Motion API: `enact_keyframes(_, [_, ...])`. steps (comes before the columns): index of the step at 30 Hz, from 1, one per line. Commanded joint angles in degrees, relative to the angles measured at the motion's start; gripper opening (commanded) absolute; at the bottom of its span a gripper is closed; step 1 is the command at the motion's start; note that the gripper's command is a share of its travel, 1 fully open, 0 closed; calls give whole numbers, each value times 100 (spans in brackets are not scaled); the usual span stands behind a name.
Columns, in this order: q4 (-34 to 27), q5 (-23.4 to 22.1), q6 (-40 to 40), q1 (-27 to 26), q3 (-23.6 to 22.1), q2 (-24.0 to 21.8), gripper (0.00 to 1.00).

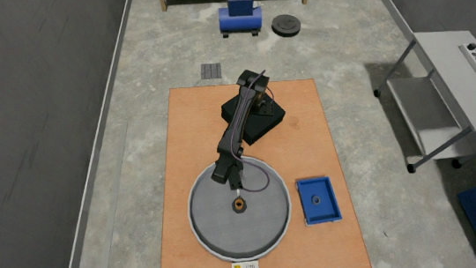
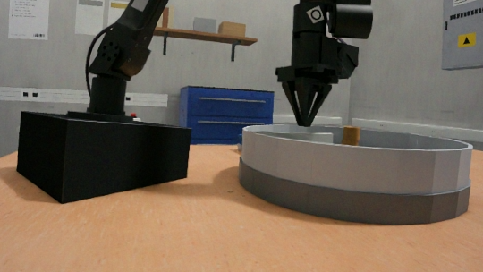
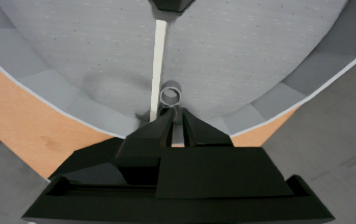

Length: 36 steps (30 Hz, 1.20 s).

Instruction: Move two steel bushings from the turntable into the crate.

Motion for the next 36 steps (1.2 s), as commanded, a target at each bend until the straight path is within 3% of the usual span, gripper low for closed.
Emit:
enact_keyframes(1, [49,-86,4,-16,-20,-154,12])
enact_keyframes(36, [-100,-84,-33,-62,240,-69,12])
